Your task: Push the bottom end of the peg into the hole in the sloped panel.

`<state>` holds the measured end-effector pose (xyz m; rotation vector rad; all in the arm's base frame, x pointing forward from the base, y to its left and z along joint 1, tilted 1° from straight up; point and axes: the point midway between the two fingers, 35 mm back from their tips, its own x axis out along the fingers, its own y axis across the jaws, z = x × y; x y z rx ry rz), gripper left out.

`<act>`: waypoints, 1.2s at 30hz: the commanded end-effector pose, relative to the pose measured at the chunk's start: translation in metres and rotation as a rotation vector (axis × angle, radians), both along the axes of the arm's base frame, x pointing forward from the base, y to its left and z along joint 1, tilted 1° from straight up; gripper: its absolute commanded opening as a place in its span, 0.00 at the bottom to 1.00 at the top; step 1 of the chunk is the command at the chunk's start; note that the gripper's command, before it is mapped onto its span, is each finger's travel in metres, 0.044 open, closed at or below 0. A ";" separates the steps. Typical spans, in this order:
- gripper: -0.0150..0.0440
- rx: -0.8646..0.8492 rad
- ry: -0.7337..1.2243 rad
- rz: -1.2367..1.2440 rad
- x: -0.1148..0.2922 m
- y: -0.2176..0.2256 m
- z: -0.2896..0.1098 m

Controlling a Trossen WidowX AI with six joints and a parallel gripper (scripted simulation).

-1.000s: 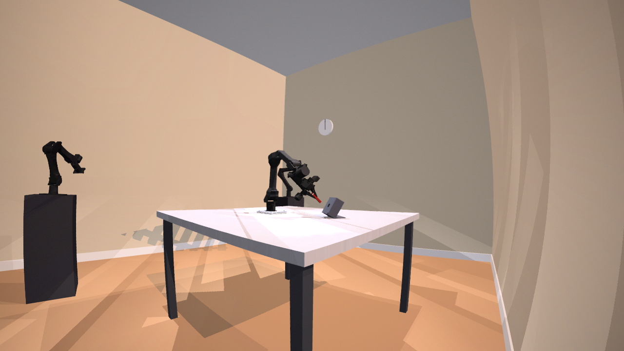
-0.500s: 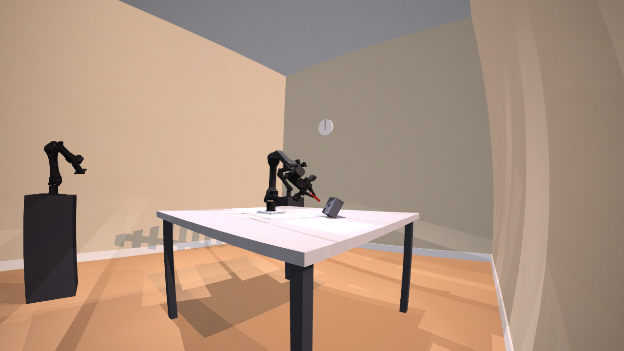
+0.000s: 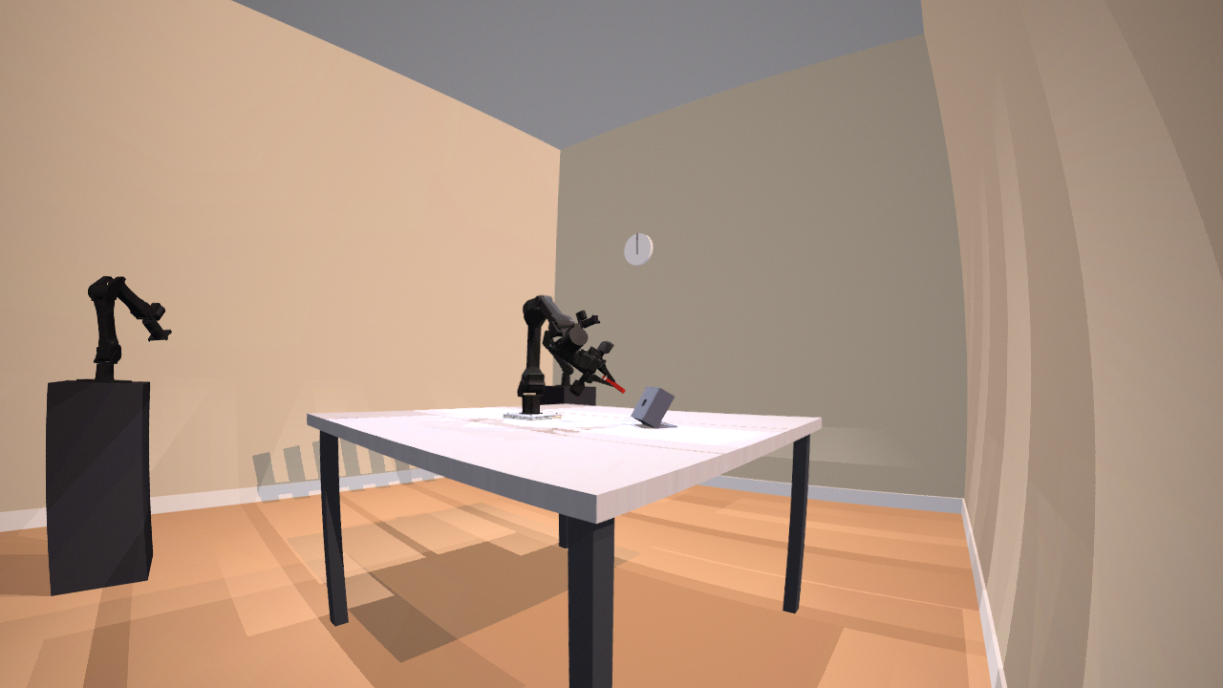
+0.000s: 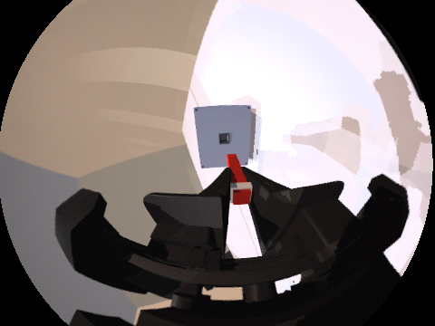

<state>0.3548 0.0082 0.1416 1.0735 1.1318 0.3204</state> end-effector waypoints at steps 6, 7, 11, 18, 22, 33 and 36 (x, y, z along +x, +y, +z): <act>0.25 0.015 -0.016 -0.009 0.002 -0.001 -0.002; 0.25 0.016 -0.017 -0.010 0.003 0.000 -0.003; 0.25 0.021 -0.022 -0.014 0.006 0.002 -0.005; 0.25 0.030 -0.032 -0.022 0.012 0.006 -0.009; 0.25 0.035 -0.037 -0.026 0.015 0.008 -0.011; 0.25 0.051 -0.051 -0.037 0.022 0.015 -0.017; 0.25 0.053 -0.053 -0.038 0.022 0.016 -0.018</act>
